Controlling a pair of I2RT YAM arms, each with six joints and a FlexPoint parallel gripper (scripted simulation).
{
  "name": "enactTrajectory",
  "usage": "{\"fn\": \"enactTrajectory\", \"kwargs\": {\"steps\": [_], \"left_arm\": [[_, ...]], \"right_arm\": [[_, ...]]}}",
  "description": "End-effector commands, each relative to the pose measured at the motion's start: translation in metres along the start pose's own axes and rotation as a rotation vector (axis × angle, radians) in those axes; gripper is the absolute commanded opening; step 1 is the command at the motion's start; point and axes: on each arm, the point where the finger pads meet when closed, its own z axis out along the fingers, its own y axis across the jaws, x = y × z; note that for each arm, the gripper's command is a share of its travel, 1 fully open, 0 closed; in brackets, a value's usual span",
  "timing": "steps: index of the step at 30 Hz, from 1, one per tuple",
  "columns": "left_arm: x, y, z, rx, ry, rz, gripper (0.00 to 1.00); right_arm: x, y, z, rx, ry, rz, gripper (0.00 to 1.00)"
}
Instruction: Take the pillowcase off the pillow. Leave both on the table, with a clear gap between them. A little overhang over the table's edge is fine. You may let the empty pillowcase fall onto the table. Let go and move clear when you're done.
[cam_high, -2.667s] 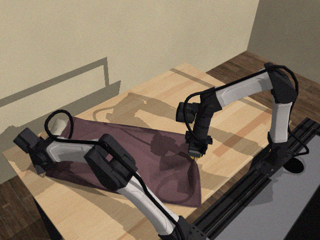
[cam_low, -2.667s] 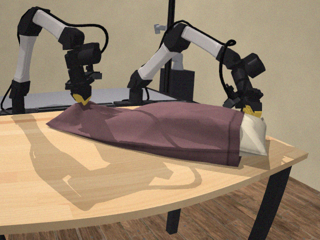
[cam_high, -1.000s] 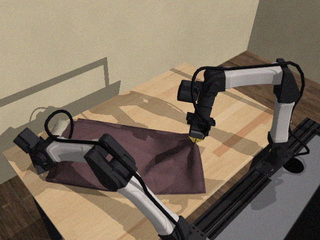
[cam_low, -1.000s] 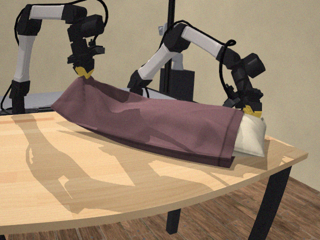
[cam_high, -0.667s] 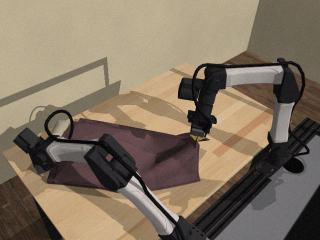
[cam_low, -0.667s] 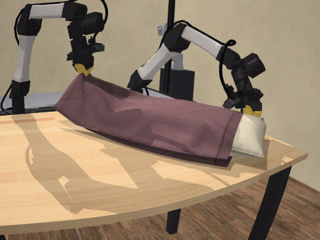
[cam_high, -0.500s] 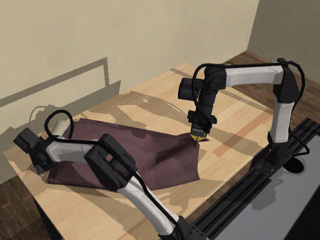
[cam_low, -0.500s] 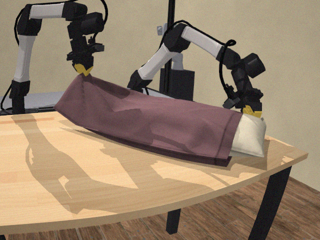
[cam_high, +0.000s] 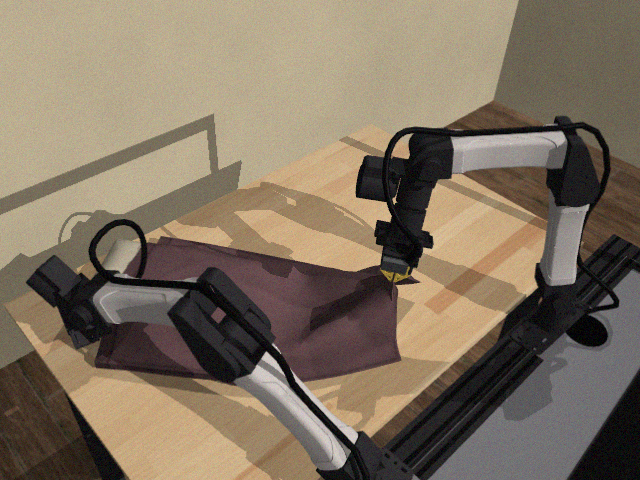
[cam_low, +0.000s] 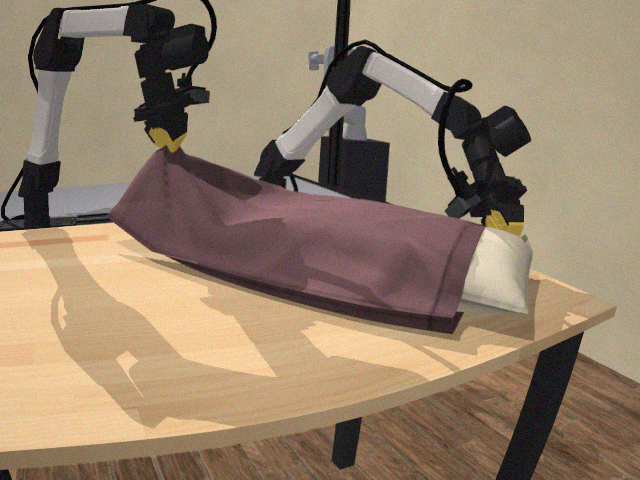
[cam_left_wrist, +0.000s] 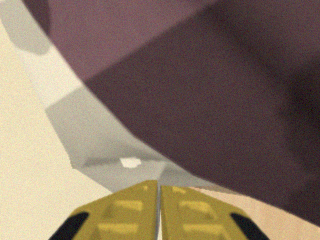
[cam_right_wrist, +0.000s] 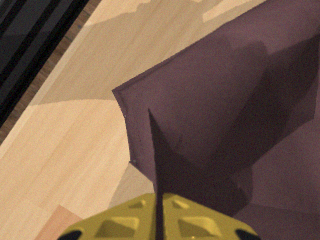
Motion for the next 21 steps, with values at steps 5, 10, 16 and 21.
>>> {"fn": "enactTrajectory", "kwargs": {"steps": [5, 10, 16, 21], "left_arm": [[0.0, -0.004, 0.003, 0.014, 0.002, 0.005, 0.0], [0.0, -0.004, 0.003, 0.014, 0.002, 0.005, 0.0], [0.0, -0.004, 0.003, 0.014, 0.002, 0.005, 0.0], [0.0, -0.004, 0.003, 0.014, 0.002, 0.005, 0.0]], "right_arm": [[-0.021, -0.038, -0.037, 0.245, -0.016, 0.057, 0.0], [-0.03, -0.05, -0.049, 0.33, -0.033, 0.083, 0.0], [-0.04, -0.064, -0.067, 0.425, -0.067, 0.113, 0.0], [-0.051, -0.076, -0.087, 0.522, -0.108, 0.147, 0.0]]}}
